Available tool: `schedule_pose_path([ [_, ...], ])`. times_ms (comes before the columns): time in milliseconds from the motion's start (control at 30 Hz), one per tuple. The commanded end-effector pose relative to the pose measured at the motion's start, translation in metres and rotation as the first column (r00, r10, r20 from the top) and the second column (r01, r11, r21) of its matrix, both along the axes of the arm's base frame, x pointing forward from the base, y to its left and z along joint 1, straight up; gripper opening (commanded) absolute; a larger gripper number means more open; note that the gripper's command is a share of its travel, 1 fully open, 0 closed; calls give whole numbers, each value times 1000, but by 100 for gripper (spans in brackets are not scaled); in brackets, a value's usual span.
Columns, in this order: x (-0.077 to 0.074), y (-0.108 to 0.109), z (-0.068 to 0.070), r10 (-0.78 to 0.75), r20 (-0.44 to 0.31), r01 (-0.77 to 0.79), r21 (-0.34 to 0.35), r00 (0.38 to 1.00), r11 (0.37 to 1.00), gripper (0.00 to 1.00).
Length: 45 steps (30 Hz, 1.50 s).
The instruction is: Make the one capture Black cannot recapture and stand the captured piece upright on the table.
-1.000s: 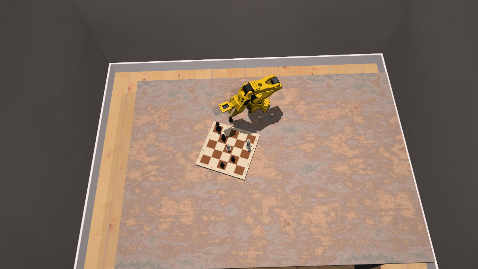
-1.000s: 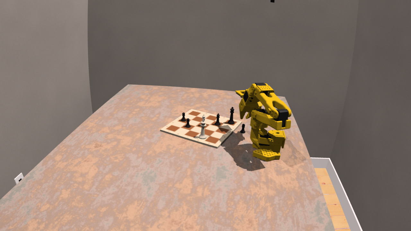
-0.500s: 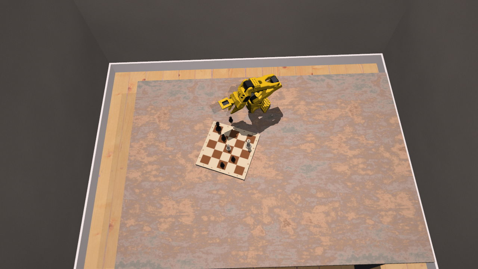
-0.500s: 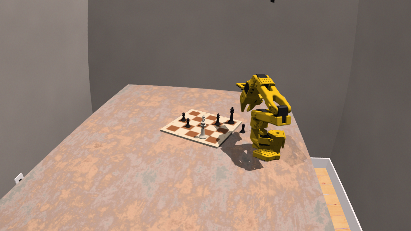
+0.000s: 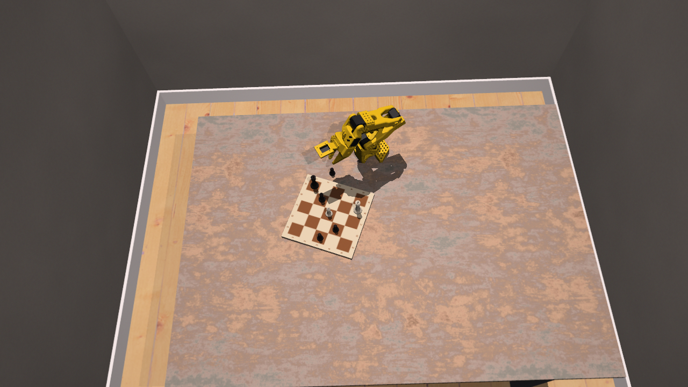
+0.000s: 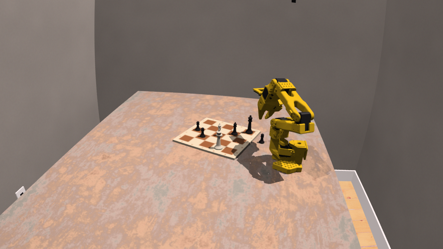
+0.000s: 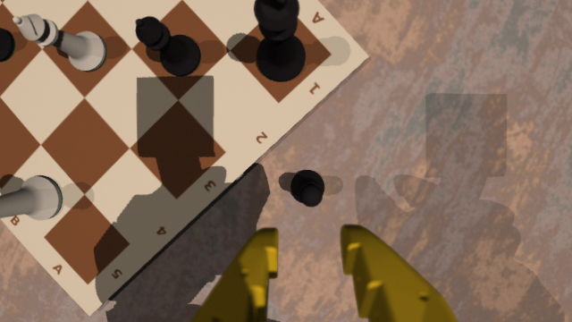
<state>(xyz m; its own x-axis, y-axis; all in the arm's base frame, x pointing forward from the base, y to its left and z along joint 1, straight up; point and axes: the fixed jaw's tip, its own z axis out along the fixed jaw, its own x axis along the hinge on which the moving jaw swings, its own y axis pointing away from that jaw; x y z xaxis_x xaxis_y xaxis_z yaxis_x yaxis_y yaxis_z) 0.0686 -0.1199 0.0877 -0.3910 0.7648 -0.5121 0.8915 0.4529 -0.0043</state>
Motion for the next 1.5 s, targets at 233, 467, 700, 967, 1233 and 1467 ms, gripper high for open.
schedule_pose_path([
  [233,43,12,14,278,6,-278,0,961,961,10],
  [467,95,43,25,577,9,-577,-1,817,817,11],
  [700,118,67,28,703,11,-703,-2,712,712,12],
  [967,126,77,29,743,11,-743,-3,669,669,12],
  [1233,126,77,28,744,11,-744,-3,668,668,12],
  [1467,127,79,26,751,11,-751,-3,661,661,12],
])
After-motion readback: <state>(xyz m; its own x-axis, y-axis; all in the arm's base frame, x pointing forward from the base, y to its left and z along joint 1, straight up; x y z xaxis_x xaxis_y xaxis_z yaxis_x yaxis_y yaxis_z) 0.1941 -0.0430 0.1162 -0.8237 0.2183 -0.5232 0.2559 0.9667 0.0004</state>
